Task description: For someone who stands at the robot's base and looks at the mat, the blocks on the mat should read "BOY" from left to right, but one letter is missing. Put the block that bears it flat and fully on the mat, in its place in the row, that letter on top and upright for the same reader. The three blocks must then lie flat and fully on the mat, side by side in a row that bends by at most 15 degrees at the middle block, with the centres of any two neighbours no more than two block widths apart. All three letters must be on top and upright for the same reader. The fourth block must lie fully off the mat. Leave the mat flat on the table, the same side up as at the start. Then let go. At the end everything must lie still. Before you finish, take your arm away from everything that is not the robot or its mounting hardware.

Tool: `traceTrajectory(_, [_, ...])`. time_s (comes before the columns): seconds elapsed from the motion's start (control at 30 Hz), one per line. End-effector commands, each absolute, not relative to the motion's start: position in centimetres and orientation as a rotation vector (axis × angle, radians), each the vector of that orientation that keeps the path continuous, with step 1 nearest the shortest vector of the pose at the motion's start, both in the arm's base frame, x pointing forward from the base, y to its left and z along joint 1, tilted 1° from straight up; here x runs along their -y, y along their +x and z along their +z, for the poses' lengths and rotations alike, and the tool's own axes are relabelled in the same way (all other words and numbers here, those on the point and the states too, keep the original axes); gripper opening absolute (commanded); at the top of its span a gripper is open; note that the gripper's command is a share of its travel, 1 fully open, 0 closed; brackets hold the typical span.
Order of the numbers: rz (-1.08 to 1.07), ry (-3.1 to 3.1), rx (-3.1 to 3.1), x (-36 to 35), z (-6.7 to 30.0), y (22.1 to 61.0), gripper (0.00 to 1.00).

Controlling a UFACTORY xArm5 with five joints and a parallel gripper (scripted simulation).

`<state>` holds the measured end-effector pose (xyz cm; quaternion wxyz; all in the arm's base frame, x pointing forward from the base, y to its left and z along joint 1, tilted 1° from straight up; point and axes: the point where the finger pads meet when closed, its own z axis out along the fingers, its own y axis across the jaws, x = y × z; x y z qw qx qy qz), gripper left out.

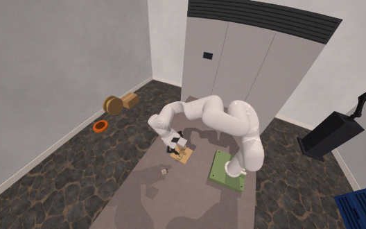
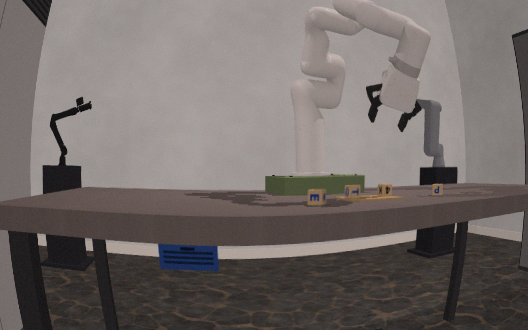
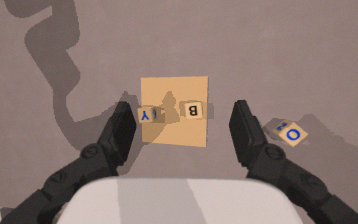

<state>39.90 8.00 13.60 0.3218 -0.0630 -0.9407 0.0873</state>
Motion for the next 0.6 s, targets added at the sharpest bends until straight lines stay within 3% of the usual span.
traceTrajectory(0.0, [0.155, -0.144, 2.580, -6.1, 12.7, 39.7, 1.00])
traceTrajectory(0.57, [0.027, -0.088, 2.812, -0.9, 9.8, 37.1, 1.00])
